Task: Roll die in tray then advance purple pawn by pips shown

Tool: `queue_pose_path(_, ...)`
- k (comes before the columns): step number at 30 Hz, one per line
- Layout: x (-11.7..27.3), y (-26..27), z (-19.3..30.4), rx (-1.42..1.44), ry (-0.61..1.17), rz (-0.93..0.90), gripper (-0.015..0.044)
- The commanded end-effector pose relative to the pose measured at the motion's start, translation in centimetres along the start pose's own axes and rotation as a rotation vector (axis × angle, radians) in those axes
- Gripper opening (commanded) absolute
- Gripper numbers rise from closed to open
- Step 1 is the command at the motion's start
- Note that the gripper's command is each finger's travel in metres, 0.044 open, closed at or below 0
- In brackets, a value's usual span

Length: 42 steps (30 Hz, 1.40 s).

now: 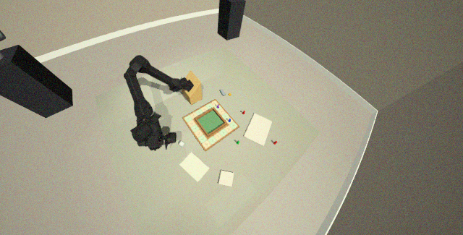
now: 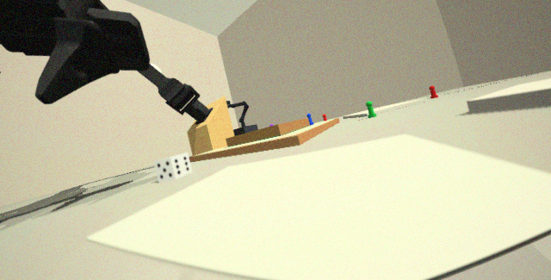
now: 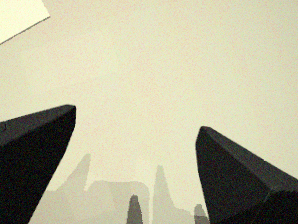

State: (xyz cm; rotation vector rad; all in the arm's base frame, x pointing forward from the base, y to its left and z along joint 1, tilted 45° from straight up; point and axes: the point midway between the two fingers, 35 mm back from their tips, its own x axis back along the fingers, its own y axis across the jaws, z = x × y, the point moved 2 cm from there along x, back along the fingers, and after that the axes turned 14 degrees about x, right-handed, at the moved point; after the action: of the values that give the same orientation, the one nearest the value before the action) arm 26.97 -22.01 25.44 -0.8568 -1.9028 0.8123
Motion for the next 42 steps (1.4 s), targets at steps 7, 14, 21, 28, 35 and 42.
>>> queue_pose_path(7,-1.5,10.4,0.8,0.825,0.298,-0.345,0.0275)
queue_pose_path(14,-1.7,10.6,0.2,0.825,0.298,-0.345,0.0275)
queue_pose_path(21,-1.7,10.6,0.3,0.825,0.298,-0.345,0.0275)
queue_pose_path(28,-3.0,10.9,0.9,0.825,0.298,-0.345,0.0275)
queue_pose_path(35,-3.7,11.0,1.1,0.825,0.298,-0.345,0.0275)
queue_pose_path(42,-4.7,11.2,1.6,0.825,0.298,-0.344,0.0275)
